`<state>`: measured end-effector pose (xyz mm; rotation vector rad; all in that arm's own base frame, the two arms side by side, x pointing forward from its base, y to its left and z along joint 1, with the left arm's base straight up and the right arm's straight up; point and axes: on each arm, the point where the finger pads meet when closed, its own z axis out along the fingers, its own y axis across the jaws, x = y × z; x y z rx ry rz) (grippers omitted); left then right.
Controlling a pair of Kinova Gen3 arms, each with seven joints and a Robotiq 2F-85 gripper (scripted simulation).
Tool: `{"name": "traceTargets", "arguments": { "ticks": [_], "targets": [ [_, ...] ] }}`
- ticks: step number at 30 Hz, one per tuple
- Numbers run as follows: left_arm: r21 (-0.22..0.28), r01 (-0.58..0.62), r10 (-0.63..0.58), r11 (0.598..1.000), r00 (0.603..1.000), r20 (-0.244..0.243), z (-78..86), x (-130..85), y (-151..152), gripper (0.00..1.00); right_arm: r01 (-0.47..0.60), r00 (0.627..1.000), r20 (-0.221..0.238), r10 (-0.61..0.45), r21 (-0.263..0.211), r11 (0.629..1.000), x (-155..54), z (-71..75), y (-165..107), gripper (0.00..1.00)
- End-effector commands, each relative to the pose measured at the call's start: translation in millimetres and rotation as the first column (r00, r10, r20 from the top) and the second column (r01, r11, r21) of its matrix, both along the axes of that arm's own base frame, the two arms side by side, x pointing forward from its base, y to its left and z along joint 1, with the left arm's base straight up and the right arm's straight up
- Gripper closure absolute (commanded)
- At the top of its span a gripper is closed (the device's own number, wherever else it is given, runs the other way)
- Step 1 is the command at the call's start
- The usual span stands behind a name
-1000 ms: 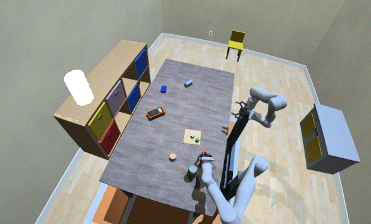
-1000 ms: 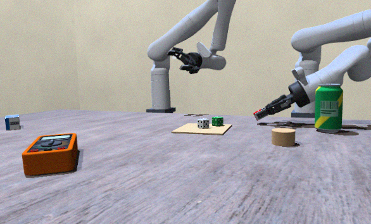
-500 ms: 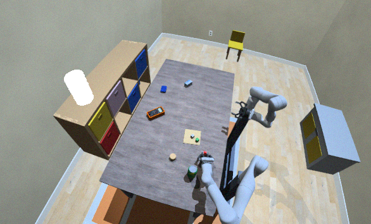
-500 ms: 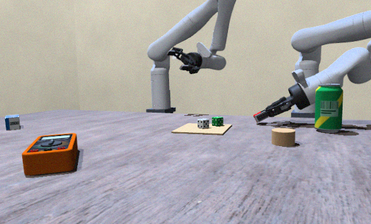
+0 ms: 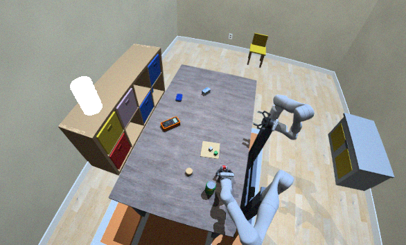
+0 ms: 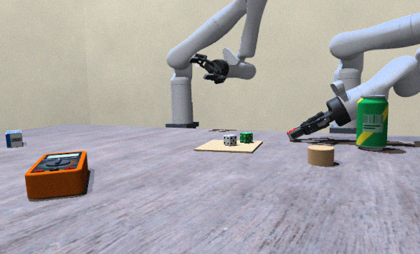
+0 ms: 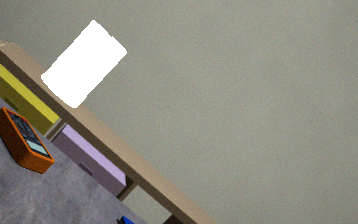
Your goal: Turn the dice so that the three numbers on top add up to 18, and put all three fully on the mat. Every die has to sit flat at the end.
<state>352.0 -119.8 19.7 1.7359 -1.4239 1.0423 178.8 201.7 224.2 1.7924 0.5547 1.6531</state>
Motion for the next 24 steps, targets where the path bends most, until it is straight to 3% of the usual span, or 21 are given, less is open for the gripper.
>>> {"name": "traceTargets", "arguments": {
  "ticks": [1, 16, 24],
  "targets": [
    [0.0, 0.0, 0.0, 1.0, 1.0, 0.001, 0.3, 0.1, 0.0, 0.715, 0.0, 1.0, 0.0, 0.0, 0.001, 1.0, 0.0, 0.5, 0.0, 0.002],
    [0.0, 0.0, 0.0, 1.0, 1.0, 0.001, 0.3, 0.1, 0.0, 0.715, 0.0, 1.0, 0.0, 0.0, 0.001, 1.0, 0.0, 0.5, 0.0, 0.002],
    [0.0, 0.0, 0.0, 1.0, 1.0, 0.001, 0.3, 0.1, 0.0, 0.607, 0.0, 1.0, 0.0, 0.0, 0.001, 1.0, 0.0, 0.5, 0.0, 0.002]
  ]
}}
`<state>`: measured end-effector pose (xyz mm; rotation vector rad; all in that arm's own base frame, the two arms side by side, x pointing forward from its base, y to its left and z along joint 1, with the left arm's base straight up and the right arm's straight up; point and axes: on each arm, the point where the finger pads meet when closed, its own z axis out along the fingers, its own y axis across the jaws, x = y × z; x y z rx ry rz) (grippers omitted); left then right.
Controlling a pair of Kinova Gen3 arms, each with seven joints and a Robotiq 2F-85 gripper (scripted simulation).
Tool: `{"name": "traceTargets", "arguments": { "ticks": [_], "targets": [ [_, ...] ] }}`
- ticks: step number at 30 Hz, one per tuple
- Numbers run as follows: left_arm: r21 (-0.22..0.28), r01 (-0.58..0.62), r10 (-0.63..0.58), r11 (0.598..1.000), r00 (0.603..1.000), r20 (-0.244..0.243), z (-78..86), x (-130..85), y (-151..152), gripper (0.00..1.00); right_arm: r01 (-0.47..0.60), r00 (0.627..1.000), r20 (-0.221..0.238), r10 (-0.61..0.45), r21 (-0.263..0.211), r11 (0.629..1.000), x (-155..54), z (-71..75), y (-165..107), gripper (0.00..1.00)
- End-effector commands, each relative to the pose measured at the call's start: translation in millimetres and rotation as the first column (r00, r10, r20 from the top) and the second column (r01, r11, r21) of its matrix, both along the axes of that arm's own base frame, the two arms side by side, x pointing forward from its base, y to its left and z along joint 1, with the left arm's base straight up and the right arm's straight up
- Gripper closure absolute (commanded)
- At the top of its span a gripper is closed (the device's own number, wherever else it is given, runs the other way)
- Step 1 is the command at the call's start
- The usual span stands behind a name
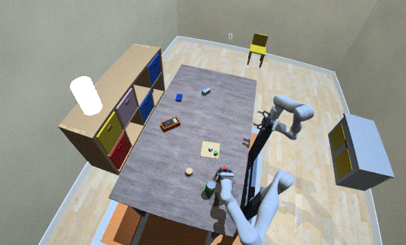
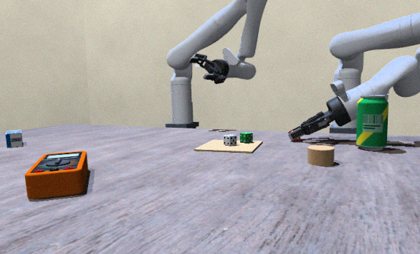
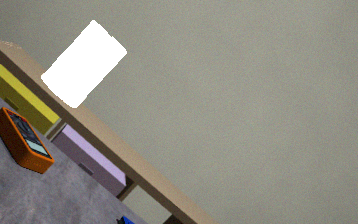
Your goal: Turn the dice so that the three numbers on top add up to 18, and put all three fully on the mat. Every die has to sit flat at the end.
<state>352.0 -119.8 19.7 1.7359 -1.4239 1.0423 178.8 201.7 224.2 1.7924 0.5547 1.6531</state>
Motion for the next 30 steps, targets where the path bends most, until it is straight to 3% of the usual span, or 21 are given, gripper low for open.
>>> {"name": "traceTargets", "arguments": {
  "ticks": [1, 5, 30],
  "targets": [
    [0.0, 0.0, 0.0, 1.0, 1.0, 0.001, 0.4, 0.1, 0.0, 0.607, 0.0, 1.0, 0.0, 0.0, 0.001, 1.0, 0.0, 0.5, 0.0, 0.002],
    [0.0, 0.0, 0.0, 1.0, 1.0, 0.001, 0.4, 0.1, 0.0, 0.536, 0.0, 1.0, 0.0, 0.0, 0.001, 1.0, 0.0, 0.5, 0.0, 0.002],
    [0.0, 0.0, 0.0, 1.0, 1.0, 0.001, 0.4, 0.1, 0.0, 0.536, 0.0, 1.0, 0.0, 0.0, 0.001, 1.0, 0.0, 0.5, 0.0, 0.002]
  ]
}}
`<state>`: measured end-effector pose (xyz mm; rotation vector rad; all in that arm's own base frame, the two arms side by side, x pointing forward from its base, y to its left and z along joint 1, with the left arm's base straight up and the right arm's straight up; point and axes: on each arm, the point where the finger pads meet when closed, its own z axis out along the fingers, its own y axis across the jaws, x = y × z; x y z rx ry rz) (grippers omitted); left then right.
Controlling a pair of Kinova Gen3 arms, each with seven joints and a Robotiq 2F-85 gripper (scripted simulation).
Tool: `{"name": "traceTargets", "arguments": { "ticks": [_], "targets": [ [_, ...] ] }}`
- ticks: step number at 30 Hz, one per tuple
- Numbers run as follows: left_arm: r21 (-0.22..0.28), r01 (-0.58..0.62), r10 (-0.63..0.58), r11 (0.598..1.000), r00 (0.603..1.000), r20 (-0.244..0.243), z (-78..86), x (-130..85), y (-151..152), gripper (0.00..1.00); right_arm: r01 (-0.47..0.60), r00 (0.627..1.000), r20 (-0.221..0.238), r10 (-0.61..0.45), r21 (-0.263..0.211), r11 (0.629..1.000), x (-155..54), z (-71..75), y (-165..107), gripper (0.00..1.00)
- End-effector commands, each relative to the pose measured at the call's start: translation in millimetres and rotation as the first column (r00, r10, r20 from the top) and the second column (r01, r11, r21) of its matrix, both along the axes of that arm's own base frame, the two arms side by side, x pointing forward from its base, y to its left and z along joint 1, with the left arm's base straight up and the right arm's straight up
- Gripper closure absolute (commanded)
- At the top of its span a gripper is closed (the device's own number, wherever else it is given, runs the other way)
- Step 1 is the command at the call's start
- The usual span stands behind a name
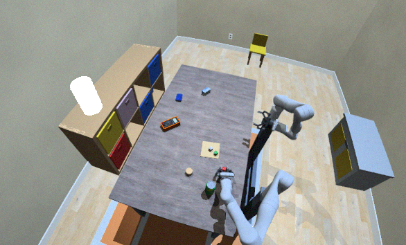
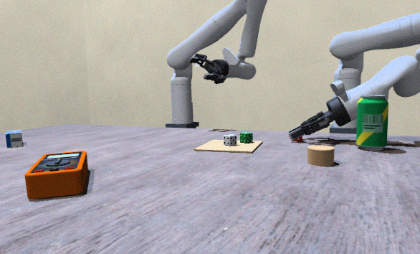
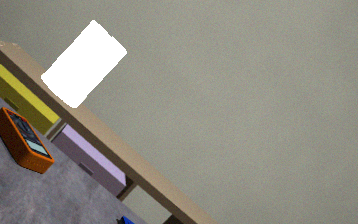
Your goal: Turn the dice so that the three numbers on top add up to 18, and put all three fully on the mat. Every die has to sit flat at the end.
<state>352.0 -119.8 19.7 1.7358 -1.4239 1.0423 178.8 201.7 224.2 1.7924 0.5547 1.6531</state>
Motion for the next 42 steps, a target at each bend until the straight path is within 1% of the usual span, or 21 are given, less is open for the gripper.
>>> {"name": "traceTargets", "arguments": {
  "ticks": [1, 23, 28, 30, 37, 42],
  "targets": [
    [0.0, 0.0, 0.0, 1.0, 1.0, 0.001, 0.4, 0.1, 0.0, 0.536, 0.0, 1.0, 0.0, 0.0, 0.001, 1.0, 0.0, 0.5, 0.0, 0.002],
    [0.0, 0.0, 0.0, 1.0, 1.0, 0.001, 1.2, -0.2, 1.6, 0.536, 0.0, 1.0, 0.0, 0.0, 0.001, 1.0, 0.0, 0.5, 0.0, 0.002],
    [0.0, 0.0, 0.0, 1.0, 1.0, 0.001, 7.0, -2.3, 12.3, 0.536, 0.0, 1.0, 0.0, 0.0, 0.001, 1.0, 0.0, 0.5, 0.0, 0.002],
    [0.0, 0.0, 0.0, 1.0, 1.0, 0.001, 7.0, -2.3, 12.3, 0.536, 0.0, 1.0, 0.0, 0.0, 0.001, 1.0, 0.0, 0.5, 0.0, 0.002],
    [0.0, 0.0, 0.0, 1.0, 1.0, 0.001, 19.1, -6.8, 34.5, 0.536, 0.0, 1.0, 0.0, 0.0, 0.001, 1.0, 0.0, 0.5, 0.0, 0.002],
    [0.0, 0.0, 0.0, 1.0, 1.0, 0.001, 23.5, -8.4, 42.6, 0.536, 0.0, 1.0, 0.0, 0.0, 0.001, 1.0, 0.0, 0.5, 0.0, 0.002]
  ]
}}
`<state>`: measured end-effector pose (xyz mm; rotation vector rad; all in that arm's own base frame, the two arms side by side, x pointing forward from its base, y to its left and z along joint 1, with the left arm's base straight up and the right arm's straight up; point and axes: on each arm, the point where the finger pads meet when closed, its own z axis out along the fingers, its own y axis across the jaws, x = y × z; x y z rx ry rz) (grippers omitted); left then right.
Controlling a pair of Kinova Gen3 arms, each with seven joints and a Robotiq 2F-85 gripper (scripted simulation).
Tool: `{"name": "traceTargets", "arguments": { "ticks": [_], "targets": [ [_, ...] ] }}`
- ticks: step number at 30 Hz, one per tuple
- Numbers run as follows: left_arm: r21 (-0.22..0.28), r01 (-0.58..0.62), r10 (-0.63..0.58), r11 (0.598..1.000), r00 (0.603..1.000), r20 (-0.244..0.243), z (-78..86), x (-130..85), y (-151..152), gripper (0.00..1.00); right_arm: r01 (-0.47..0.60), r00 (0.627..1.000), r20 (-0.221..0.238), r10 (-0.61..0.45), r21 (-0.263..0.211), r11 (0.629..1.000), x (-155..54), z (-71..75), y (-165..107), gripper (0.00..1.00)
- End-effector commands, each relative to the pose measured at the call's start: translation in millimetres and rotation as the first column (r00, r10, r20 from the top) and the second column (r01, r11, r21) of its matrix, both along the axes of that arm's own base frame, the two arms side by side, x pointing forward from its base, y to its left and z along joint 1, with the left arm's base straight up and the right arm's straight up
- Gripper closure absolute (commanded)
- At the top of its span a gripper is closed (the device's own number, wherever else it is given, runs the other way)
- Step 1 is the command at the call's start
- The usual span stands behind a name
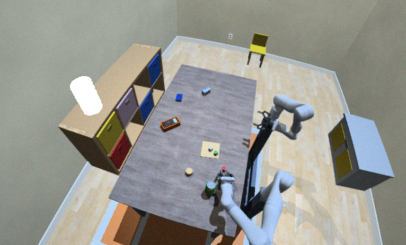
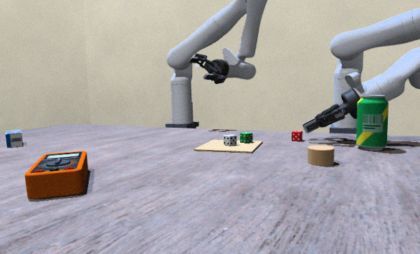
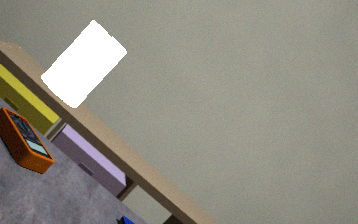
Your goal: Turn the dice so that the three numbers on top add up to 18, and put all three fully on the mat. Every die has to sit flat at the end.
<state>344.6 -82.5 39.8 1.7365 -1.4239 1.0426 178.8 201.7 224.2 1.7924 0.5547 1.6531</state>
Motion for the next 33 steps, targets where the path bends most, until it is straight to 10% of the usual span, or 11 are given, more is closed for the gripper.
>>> {"name": "traceTargets", "arguments": {
  "ticks": [1, 33],
  "targets": [
    [0.0, 0.001, -0.001, 1.0, 1.0, 0.001, 3.6, -1.0, 5.8, 0.536, 0.0, 1.0, 0.0, 0.0, 0.001, 1.0, 0.0, 0.5, 0.0, 0.002],
    [0.0, 0.001, -0.001, 1.0, 1.0, 0.001, 63.7, -1.1, 6.0, 0.536, 0.0, 1.0, 0.0, 0.0, 0.001, 1.0, 0.0, 0.5, 0.0, 0.002]
  ]
}}
